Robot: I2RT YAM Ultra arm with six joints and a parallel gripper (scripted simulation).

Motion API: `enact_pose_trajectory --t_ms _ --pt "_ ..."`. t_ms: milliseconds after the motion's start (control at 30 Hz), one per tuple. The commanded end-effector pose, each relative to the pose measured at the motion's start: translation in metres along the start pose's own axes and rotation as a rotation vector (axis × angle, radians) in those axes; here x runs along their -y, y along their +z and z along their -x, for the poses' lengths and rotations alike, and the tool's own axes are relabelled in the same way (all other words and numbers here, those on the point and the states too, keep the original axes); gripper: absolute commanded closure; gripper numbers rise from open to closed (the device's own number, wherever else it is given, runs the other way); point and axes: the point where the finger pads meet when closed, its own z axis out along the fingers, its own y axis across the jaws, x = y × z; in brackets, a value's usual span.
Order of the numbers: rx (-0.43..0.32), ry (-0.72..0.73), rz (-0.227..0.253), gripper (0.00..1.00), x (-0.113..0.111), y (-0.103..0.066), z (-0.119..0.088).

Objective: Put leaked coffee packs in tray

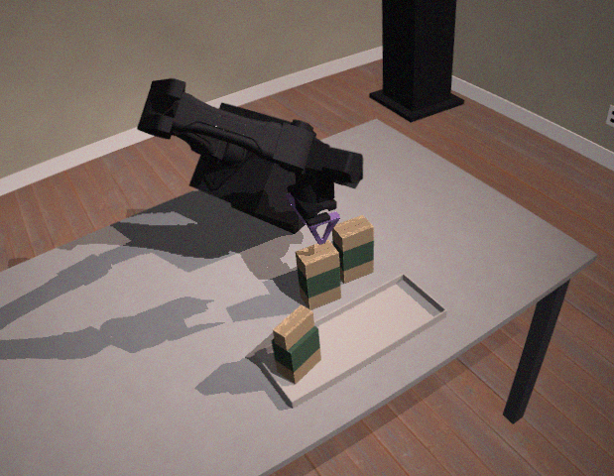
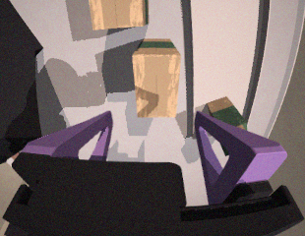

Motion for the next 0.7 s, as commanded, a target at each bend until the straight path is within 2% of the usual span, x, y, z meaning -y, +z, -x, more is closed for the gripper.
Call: enact_pose_trajectory --t_ms 0,167,267,500,567,667 --pt "0.035 -0.001 -0.042 0.21 0.009 -0.010 0.005" --pt "0.024 -0.016 -0.029 0.21 0.004 -0.005 0.006" --pt "0.003 -0.026 -0.001 0.21 -0.003 0.012 0.003" --pt "0.002 -0.030 0.003 0.21 -0.004 0.041 0.004" --pt "0.002 -0.030 0.003 0.21 -0.004 0.041 0.004" --pt "0.019 -0.022 -0.025 0.21 0.004 0.037 0.008"
